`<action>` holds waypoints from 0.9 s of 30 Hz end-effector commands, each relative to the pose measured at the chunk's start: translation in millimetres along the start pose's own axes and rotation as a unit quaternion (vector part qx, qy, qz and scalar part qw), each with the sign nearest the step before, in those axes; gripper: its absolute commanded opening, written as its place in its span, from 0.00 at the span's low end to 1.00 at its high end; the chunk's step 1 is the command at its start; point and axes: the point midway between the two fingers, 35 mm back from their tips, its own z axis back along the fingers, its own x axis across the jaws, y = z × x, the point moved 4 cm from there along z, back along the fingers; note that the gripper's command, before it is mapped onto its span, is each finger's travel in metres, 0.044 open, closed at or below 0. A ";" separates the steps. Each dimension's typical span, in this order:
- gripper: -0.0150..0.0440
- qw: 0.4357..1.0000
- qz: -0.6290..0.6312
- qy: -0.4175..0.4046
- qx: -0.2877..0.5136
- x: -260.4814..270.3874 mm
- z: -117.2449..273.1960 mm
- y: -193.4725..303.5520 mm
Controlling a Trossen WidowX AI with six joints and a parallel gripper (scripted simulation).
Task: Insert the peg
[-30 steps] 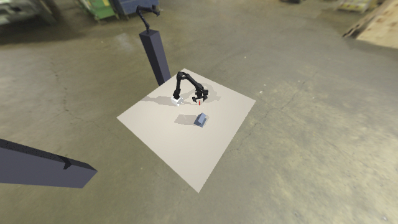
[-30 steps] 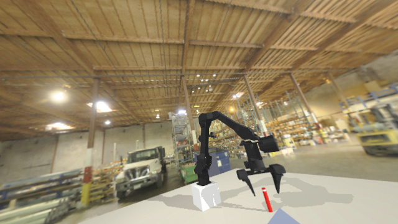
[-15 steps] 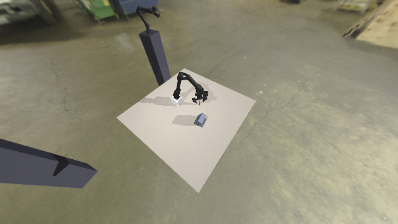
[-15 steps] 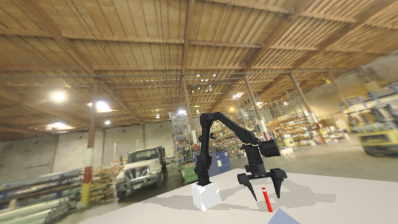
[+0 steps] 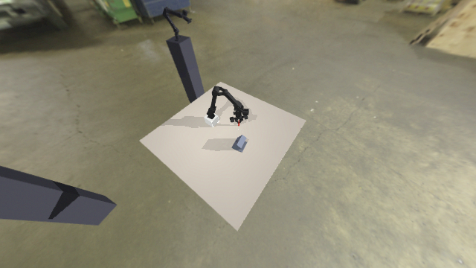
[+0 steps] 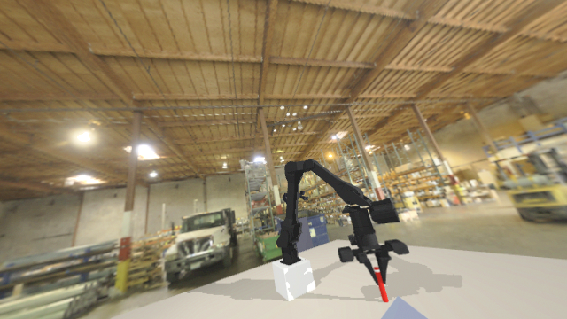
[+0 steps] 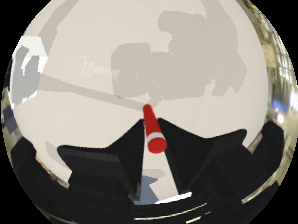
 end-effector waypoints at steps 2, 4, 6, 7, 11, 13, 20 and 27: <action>0.28 1.000 0.000 0.000 0.000 -0.3 0.3 0.2; 0.25 1.000 0.000 0.000 0.000 -0.3 0.3 0.2; 0.25 1.000 0.000 0.000 0.000 -0.6 3.0 0.3; 0.25 1.000 0.000 0.000 0.000 -1.0 5.6 0.5; 0.25 1.000 0.000 0.000 0.000 -1.8 23.6 1.0; 0.25 1.000 -0.001 0.000 -0.001 -1.4 34.4 0.9; 0.25 1.000 -0.001 0.000 -0.001 2.1 72.3 -0.1; 0.25 1.000 -0.003 0.001 -0.002 5.1 79.4 -0.3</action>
